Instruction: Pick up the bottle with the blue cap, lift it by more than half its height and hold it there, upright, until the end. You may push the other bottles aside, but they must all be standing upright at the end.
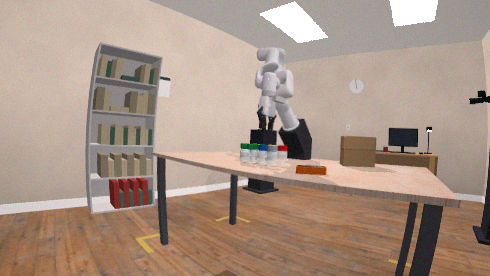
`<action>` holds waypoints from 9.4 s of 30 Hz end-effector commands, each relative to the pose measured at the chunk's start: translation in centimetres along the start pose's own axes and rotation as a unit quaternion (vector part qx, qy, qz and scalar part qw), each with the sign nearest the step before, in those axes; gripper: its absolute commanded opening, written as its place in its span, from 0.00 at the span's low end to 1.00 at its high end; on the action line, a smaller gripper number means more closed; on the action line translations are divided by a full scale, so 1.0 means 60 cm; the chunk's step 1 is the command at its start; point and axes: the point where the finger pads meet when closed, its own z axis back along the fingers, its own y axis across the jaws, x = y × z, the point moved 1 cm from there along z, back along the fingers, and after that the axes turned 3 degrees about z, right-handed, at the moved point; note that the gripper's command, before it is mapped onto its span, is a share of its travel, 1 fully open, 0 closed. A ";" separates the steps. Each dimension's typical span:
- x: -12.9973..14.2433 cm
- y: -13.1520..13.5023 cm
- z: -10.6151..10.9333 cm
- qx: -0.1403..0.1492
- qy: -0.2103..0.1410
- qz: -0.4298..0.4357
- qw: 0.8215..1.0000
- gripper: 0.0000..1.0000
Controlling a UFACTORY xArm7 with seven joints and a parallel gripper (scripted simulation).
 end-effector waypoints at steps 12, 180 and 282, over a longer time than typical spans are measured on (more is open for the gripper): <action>-0.011 -0.012 -0.075 -0.005 0.017 -0.003 1.000 0.79; 0.024 -0.019 -0.182 -0.009 0.020 -0.003 1.000 0.79; 0.025 -0.018 -0.146 -0.007 0.019 -0.003 1.000 0.00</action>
